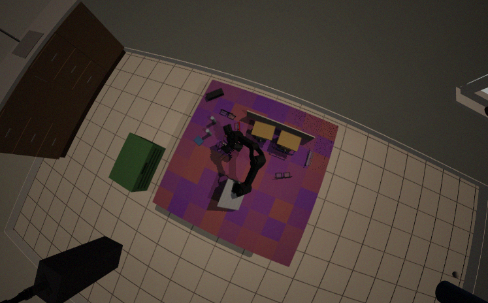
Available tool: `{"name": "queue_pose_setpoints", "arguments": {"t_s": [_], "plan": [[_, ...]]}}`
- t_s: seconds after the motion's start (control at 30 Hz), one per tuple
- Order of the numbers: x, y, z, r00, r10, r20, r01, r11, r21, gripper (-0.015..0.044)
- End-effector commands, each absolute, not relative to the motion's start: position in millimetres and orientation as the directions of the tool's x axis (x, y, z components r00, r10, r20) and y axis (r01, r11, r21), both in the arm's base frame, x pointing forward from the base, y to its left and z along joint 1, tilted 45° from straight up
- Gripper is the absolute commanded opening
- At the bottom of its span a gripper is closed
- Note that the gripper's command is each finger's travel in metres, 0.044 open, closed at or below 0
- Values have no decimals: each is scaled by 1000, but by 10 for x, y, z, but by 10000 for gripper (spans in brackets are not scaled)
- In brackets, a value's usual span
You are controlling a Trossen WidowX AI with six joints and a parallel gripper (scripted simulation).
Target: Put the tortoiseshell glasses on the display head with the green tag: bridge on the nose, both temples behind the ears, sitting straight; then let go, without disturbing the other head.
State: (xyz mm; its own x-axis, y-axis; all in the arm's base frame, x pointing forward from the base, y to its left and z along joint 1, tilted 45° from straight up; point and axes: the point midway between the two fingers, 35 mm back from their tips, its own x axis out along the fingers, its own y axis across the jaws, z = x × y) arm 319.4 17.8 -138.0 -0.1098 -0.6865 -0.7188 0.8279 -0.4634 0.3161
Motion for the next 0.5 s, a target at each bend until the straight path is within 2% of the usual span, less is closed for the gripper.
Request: {"name": "queue_pose_setpoints", "arguments": {"t_s": [0.0,0.47], "plan": [[3206,141,-1344,-106,-689,-717,829,-459,318,0],[3205,59,-1267,-107,-689,-717,829,-459,318,0]]}}
